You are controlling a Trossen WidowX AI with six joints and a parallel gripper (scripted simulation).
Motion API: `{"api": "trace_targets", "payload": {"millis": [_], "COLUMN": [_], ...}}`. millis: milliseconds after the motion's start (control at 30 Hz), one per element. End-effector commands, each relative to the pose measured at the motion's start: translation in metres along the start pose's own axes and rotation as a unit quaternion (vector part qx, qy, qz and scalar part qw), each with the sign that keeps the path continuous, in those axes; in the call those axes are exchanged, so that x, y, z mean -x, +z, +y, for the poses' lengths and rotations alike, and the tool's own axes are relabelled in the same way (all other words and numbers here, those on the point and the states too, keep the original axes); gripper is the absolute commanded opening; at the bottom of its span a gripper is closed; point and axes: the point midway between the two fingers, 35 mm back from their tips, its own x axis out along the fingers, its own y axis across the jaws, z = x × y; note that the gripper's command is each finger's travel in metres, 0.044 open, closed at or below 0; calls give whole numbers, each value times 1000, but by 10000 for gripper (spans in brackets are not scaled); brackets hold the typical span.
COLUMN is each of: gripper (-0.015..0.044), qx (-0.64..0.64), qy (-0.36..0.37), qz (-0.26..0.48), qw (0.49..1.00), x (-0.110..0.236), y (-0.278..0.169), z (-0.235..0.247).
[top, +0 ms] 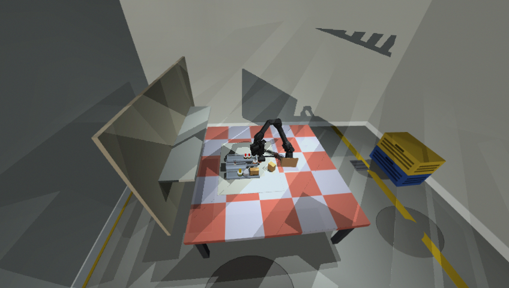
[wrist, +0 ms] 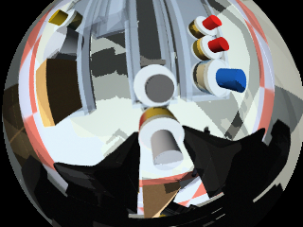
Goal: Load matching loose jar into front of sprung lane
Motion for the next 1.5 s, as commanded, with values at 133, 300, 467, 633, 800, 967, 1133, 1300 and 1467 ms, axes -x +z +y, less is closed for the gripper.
{"api": "trace_targets", "payload": {"millis": [133,300,467,633,800,967,1133,1300,1467], "gripper": [0,0,0,0,0,0,0,0,0], "qx": [1,1,1,0,0,0,0,0,0], "qy": [0,0,0,0,0,0,0,0,0], "qz": [-2,-3,-3,-3,-3,-3,-3,-3,-3], "qw": [1000,1000,1000,1000,1000,1000,1000,1000,1000], "x": [0,0,0,0,0,0,0,1,1], "y": [5,8,10,13,15,18,20,23,25], "z": [0,0,0,0,0,0,0,0,0]}}
